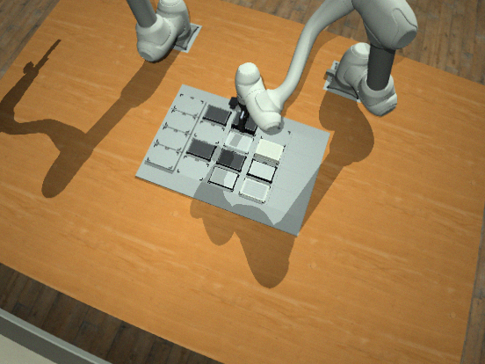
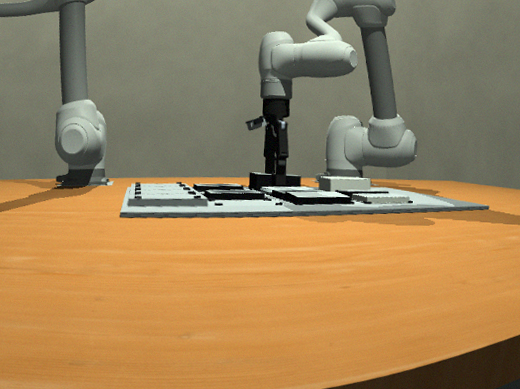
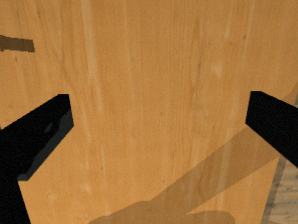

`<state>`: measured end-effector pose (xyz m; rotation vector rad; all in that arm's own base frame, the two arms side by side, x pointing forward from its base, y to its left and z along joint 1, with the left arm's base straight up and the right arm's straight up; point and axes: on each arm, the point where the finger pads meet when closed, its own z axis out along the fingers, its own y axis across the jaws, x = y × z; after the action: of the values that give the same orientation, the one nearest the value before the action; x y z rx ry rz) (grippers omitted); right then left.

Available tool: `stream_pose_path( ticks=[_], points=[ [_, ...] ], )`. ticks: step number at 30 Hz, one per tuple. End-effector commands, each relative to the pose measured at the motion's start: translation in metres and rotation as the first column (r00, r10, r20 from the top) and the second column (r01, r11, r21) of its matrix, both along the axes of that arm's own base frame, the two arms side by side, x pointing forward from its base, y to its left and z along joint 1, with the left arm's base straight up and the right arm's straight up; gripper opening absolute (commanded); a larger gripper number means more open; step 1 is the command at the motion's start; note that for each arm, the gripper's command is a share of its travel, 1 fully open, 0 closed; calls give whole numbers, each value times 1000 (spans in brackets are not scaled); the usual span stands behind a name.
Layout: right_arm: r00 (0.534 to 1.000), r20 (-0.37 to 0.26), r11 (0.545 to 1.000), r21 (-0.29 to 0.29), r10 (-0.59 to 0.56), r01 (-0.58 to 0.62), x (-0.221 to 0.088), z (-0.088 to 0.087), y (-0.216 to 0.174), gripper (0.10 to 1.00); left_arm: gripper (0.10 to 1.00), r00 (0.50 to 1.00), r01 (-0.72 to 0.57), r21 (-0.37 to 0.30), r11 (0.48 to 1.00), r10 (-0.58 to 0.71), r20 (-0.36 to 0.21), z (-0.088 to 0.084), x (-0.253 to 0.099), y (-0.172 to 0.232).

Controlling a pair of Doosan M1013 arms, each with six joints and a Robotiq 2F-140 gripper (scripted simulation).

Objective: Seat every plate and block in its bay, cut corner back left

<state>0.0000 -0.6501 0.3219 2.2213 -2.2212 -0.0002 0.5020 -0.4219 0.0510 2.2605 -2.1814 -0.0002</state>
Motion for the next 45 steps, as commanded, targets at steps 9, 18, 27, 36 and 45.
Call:
stream_pose_path(
  ticks=[9,18,27,36,45],
  points=[
    [1000,0,1000,-1,0,0,0,1,0,1000,698,1000,0,-1,1000,0,1,-9,1,0],
    [1000,0,1000,-1,0,0,0,1,0,1000,698,1000,0,-1,1000,0,1,-9,1,0],
    [1000,0,1000,-1,0,0,0,1,0,1000,659,1000,0,-1,1000,0,1,-9,1,0],
    [1000,0,1000,-1,0,0,0,1,0,1000,629,1000,0,-1,1000,0,1,-9,1,0],
    [1000,0,1000,-1,0,0,0,1,0,1000,616,1000,0,-1,1000,0,1,-9,1,0]
  ],
)
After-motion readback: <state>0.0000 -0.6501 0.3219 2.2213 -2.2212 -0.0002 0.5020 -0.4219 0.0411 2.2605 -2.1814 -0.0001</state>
